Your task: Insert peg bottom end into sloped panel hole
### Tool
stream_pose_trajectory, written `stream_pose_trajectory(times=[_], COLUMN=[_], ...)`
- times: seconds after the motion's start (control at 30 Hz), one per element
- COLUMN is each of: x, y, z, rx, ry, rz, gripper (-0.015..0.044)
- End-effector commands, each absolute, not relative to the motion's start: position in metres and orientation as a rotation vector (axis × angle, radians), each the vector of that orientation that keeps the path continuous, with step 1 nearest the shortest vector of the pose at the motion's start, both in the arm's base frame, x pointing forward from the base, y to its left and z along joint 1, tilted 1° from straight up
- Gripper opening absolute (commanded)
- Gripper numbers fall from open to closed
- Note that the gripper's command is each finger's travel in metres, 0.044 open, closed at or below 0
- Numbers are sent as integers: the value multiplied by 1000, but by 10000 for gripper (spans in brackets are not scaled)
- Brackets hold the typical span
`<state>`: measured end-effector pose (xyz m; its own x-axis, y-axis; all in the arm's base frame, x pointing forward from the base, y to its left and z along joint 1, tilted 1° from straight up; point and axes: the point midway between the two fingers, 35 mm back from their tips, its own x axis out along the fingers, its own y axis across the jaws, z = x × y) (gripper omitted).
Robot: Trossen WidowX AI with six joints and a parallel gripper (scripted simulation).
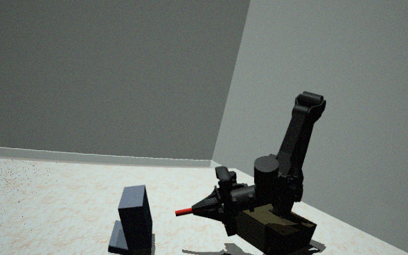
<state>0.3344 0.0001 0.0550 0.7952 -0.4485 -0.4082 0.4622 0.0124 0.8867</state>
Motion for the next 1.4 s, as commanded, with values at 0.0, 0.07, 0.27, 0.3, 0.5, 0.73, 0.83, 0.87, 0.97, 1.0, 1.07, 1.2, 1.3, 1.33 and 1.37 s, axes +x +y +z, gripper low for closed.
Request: stream_pose_trajectory(times=[0.0, 0.07, 0.27, 0.3, 0.5, 0.73, 0.83, 0.87, 0.97, 1.0, 1.07, 1.2, 1.3, 1.33, 1.37], x=[338, 340, 345, 346, 350, 356, 358, 358, 360, 360, 361, 363, 364, 365, 365], y=[-1, -1, -3, -3, -5, -8, -9, -10, -11, -11, -11, -12, -13, -14, -14], z=[56, 55, 54, 54, 53, 51, 50, 50, 49, 49, 49, 48, 48, 47, 47], rx=[1383, 1382, 1378, 1378, 1374, 1368, 1366, 1365, 1362, 1362, 1362, 1363, 1363, 1363, 1363], ry=[9, 7, 2, 1, -5, -11, -14, -15, -18, -19, -20, -24, -28, -30, -31], rz=[-700, -697, -687, -685, -676, -665, -660, -659, -654, -654, -653, -649, -645, -644, -643], gripper=[0, 0, 0, 0, 0, 0, 0, 0, 0, 0, 0, 0, 0, 0, 0])
